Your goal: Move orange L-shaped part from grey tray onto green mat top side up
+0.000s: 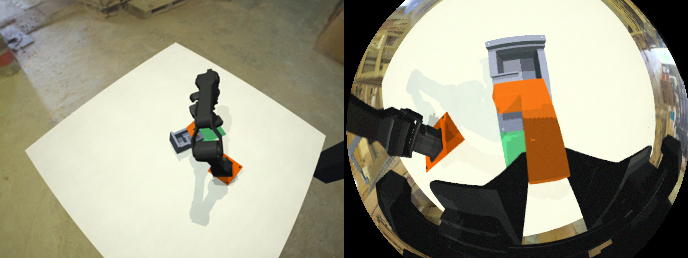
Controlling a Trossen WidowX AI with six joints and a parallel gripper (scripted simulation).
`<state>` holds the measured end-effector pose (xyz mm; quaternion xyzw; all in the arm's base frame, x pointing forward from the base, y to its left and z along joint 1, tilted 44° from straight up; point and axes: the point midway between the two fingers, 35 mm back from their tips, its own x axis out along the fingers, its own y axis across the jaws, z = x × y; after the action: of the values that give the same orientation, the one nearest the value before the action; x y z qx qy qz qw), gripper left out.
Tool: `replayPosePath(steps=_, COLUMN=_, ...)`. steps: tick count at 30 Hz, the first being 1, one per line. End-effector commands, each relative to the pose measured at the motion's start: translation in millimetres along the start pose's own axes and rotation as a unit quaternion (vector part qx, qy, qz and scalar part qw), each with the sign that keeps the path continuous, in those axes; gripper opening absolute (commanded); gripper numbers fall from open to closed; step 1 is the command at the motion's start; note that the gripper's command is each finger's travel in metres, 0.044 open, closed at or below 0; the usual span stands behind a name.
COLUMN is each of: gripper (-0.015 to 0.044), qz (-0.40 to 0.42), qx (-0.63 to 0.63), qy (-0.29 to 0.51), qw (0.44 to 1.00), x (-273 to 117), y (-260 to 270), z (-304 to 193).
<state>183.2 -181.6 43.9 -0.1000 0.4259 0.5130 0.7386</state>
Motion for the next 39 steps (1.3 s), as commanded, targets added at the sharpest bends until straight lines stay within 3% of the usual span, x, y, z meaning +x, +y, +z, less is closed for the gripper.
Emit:
replayPosePath(steps=1, gripper=0.0, qz=0.0, qx=0.0, qy=0.001, qw=1.0, x=0, y=2, z=-21)
replayPosePath(steps=17, gripper=0.0, qz=-0.001, qx=0.0, qy=0.004, qw=1.0, x=-1, y=11, z=-105)
replayPosePath(steps=39, gripper=0.0, qz=-0.001, qx=0.0, qy=0.004, qw=1.0, x=25, y=11, z=-107)
